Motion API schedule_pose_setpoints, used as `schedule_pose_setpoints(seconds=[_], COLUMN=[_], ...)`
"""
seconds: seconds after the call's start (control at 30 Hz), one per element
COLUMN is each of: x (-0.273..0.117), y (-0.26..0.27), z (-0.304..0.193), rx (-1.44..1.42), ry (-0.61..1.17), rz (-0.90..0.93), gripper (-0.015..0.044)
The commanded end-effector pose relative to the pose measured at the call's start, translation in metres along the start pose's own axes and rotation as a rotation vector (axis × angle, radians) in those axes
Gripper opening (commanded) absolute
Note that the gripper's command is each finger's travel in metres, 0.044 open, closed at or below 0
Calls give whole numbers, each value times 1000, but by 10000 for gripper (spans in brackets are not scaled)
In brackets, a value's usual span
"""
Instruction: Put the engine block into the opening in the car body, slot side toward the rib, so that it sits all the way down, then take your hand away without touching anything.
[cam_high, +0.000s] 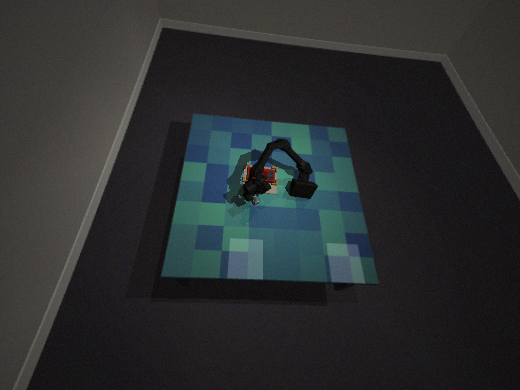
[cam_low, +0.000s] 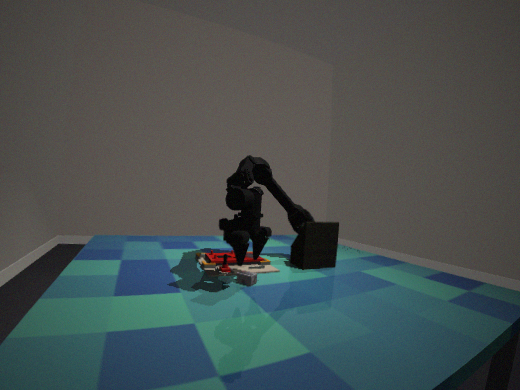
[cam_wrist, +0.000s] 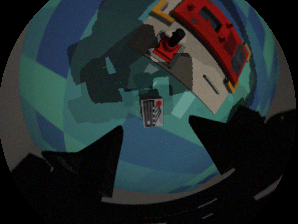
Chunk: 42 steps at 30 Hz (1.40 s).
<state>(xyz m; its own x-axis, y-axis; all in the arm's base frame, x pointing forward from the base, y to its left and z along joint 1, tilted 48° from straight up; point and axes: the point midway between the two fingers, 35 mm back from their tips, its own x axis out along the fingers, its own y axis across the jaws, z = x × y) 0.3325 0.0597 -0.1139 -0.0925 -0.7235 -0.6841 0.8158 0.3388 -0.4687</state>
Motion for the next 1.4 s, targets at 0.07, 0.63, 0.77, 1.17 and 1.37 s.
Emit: schedule_pose_setpoints(seconds=[0.07, 0.63, 0.77, 1.17, 1.37], x=[17, 38, 44, 44, 44], y=[1, 1, 1, 1, 1], z=[0, 0, 0, 0, 0], rx=[4, 4, 4, 4, 4], ry=[-6, -7, -7, -7, -7], rz=[-8, -8, -9, -9, -9], gripper=[440, 440, 440, 151, 111])
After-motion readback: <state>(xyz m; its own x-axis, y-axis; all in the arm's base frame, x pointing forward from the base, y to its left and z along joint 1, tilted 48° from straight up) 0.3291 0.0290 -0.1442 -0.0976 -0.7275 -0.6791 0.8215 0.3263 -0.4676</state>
